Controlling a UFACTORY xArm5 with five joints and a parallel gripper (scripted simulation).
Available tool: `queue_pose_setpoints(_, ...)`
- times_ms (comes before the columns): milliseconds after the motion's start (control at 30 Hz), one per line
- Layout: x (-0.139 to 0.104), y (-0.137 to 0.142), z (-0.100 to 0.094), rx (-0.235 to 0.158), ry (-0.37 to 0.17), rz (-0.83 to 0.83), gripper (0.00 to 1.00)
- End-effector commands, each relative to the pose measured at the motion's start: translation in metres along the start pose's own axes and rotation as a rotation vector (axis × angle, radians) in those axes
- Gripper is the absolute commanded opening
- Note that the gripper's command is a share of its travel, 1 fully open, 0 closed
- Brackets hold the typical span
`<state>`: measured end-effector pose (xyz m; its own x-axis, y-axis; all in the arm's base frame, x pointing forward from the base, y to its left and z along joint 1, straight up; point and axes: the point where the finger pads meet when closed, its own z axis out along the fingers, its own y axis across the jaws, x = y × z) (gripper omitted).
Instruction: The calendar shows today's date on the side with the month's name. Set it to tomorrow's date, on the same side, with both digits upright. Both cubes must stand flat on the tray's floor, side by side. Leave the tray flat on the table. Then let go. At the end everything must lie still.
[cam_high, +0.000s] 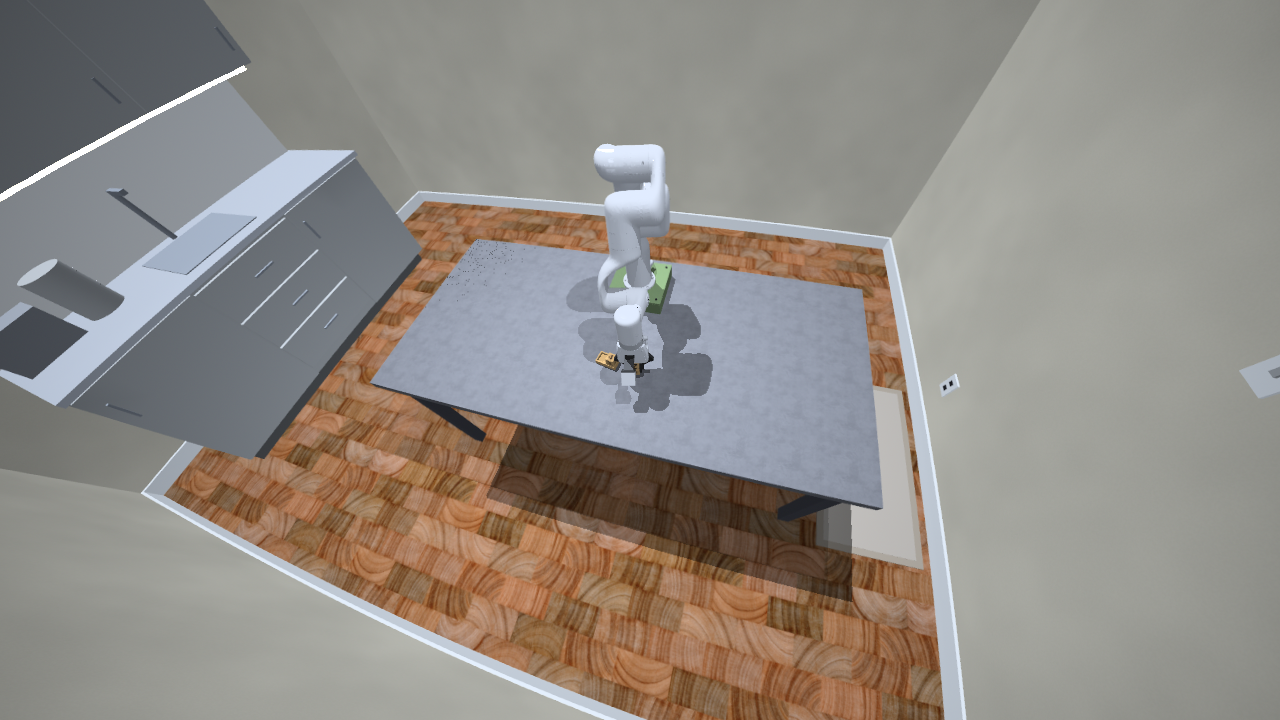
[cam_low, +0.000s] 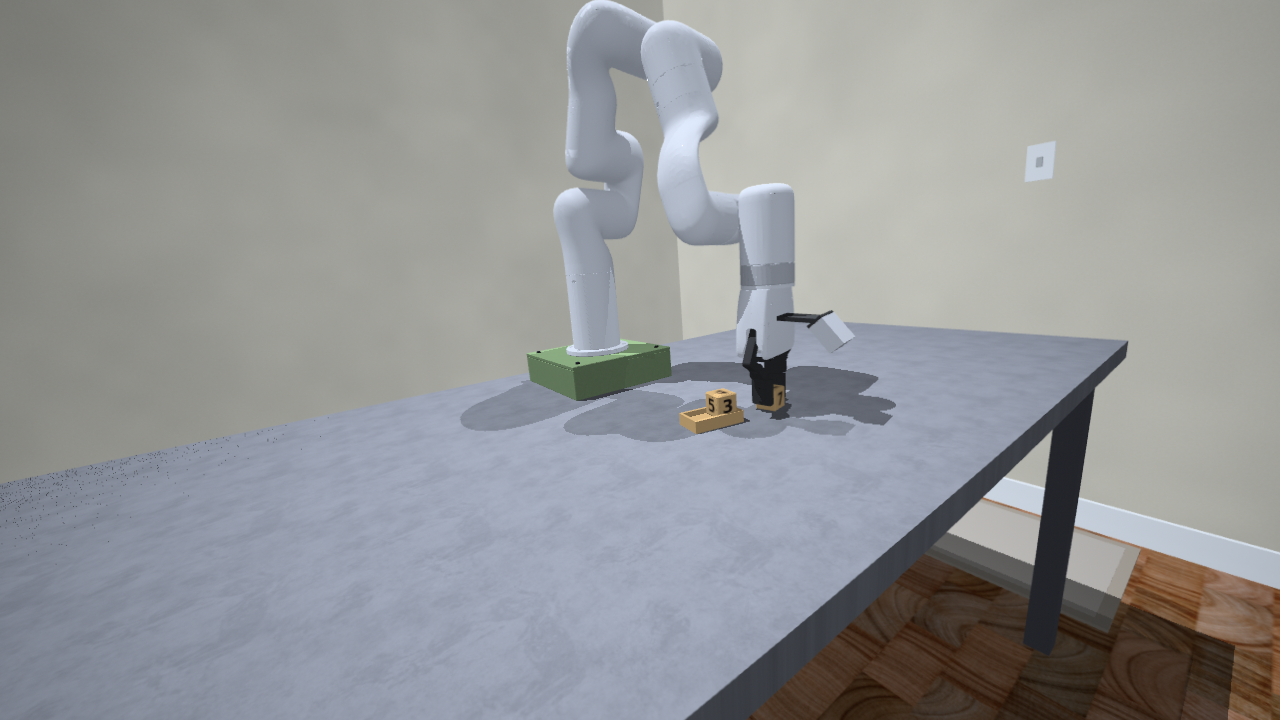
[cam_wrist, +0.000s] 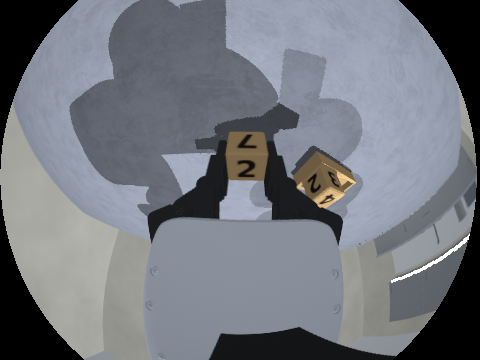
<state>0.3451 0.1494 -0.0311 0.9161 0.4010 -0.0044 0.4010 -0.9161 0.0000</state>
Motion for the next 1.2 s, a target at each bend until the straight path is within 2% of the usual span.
queue_pose_setpoints(0,0.001,0.0,-0.001,0.0,0.003,0.0,0.29)
queue_pose_setpoints(400,0.001,0.0,-0.001,0.0,0.003,0.0,0.29)
queue_pose_setpoints(567,0.001,0.0,-0.015,0.0,0.003,0.0,0.29)
queue_pose_setpoints(633,0.001,0.0,-0.015,0.0,0.003,0.0,0.29)
queue_pose_setpoints(967,0.001,0.0,-0.085,0.0,0.003,0.0,0.29)
queue_pose_setpoints(1067,0.001,0.0,-0.096,0.0,0.003,0.0,0.29)
queue_pose_setpoints(1167,0.001,0.0,-0.099,0.0,0.003,0.0,0.29)
